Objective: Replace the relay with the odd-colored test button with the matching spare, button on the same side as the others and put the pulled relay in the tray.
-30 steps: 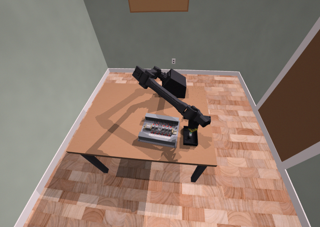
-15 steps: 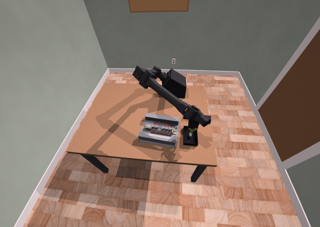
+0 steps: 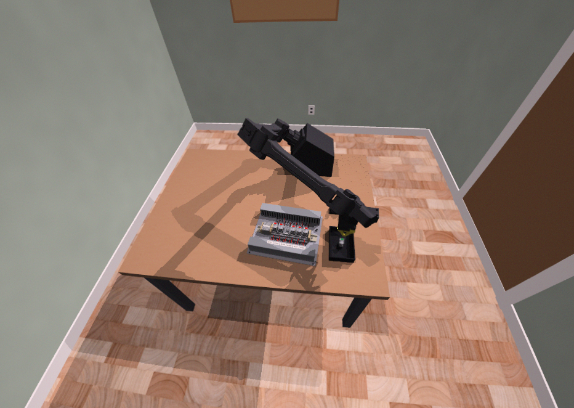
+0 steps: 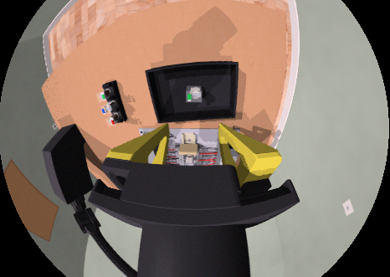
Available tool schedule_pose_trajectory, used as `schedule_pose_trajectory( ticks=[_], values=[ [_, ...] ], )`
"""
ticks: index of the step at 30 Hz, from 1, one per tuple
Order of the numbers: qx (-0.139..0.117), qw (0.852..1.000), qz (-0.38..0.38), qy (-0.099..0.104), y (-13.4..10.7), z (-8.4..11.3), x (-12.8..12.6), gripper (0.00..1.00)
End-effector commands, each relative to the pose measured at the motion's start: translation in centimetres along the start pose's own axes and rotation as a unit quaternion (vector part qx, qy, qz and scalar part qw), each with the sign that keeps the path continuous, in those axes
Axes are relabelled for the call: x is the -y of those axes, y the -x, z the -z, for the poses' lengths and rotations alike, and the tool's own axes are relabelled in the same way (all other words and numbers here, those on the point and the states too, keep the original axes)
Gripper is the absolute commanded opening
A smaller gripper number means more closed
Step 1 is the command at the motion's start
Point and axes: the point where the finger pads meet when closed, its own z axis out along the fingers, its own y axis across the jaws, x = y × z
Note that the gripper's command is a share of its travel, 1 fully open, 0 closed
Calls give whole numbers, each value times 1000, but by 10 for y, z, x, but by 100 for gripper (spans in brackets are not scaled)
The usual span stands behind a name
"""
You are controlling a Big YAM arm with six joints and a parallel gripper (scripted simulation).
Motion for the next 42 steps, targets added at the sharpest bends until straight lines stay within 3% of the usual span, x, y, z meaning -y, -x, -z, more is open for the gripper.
schedule_pose_trajectory(
  ticks=[1, 11, 20, 35, 42],
  values=[
    [3, 1000, -11, 6, 1, -9, -4, 59],
    [10, 1000, -8, -11, 7, 10, -25, 59],
    [12, 1000, -4, -16, 13, 12, -58, 59],
    [6, 1000, 17, -11, 32, -9, -155, 59],
    [4, 1000, 21, -10, 36, -15, -180, 59]
  ],
)
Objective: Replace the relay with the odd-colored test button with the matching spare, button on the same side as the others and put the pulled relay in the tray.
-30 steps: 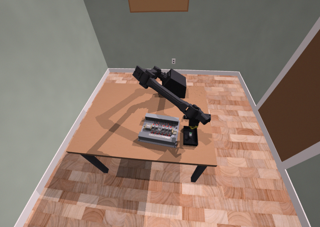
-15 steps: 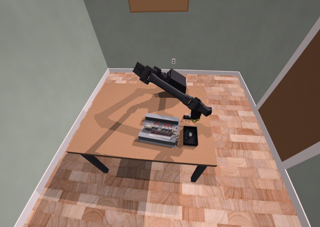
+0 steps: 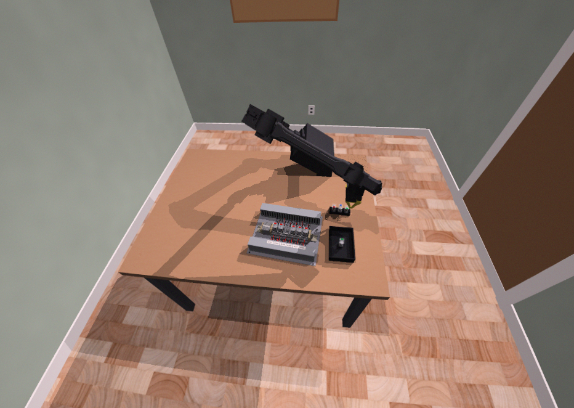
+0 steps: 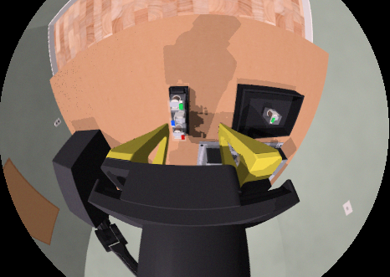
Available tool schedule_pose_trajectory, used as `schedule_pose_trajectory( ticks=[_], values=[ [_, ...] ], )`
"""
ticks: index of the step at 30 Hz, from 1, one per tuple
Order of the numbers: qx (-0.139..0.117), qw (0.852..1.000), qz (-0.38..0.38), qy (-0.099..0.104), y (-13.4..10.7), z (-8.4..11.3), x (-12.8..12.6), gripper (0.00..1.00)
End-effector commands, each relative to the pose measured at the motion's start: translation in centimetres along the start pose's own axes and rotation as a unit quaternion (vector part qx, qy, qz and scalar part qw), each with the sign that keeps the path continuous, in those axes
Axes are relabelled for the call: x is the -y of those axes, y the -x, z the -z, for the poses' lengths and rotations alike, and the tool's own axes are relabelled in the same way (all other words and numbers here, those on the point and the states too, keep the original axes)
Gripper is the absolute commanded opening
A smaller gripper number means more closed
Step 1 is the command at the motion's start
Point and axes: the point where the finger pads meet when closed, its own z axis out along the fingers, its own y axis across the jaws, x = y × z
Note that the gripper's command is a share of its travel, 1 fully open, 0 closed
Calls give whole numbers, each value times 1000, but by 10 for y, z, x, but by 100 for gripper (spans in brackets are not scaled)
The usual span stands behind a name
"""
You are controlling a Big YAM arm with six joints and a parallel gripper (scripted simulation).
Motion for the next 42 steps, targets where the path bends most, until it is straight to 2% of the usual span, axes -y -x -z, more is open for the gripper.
schedule_pose_trajectory(
  ticks=[1, 8, 22, 42],
  values=[
    [2, 1000, 0, -14, 14, 4, -17, 59],
    [2, 1000, 2, -14, 18, 2, -34, 59],
    [12, 1000, -9, -19, 19, 13, -19, 59],
    [14, 1000, -10, -20, 19, 15, -16, 59]
  ],
)
